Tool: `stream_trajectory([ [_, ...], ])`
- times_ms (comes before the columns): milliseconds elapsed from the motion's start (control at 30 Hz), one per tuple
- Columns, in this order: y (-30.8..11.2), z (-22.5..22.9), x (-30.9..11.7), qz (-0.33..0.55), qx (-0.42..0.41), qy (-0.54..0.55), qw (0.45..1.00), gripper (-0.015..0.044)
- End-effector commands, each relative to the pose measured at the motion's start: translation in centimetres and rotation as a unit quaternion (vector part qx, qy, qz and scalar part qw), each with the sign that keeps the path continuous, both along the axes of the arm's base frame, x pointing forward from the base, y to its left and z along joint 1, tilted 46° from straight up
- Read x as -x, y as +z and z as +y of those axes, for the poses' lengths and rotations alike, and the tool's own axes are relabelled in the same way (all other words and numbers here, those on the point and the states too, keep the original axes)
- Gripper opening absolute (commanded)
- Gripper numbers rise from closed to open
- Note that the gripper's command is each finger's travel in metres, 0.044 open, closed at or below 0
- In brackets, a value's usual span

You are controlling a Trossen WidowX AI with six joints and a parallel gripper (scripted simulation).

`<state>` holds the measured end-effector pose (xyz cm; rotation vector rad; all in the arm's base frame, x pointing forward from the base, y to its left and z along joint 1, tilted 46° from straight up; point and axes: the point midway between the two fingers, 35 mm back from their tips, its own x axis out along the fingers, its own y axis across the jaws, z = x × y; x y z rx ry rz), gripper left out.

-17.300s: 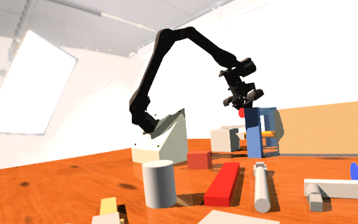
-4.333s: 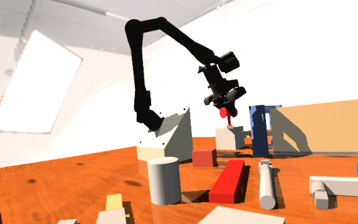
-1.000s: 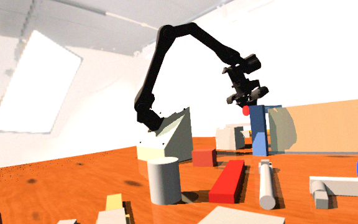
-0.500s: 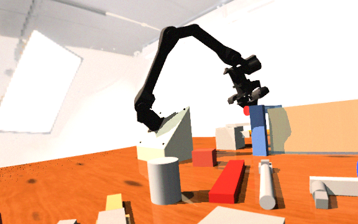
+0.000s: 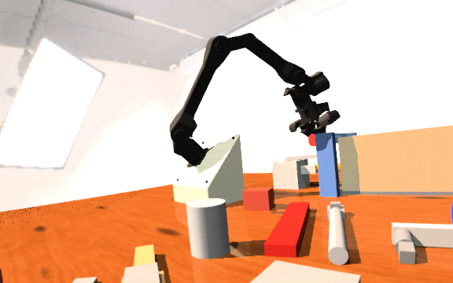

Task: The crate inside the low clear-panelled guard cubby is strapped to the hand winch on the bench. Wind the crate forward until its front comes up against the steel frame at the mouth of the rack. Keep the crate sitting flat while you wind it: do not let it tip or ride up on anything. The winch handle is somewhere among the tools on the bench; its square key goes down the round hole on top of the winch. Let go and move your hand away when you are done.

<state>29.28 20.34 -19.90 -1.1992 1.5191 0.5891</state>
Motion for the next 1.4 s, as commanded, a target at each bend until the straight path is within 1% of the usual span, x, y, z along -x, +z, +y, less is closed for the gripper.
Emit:
stream_trajectory([
  [0, -0.9, 0.9, 0.9, 0.009, -0.009, 0.000, 1.000, 0.0000],
  [1367, -2.8, 3.8, 4.5, 0.010, -0.011, 0.000, 1.000, 0.0000],
])
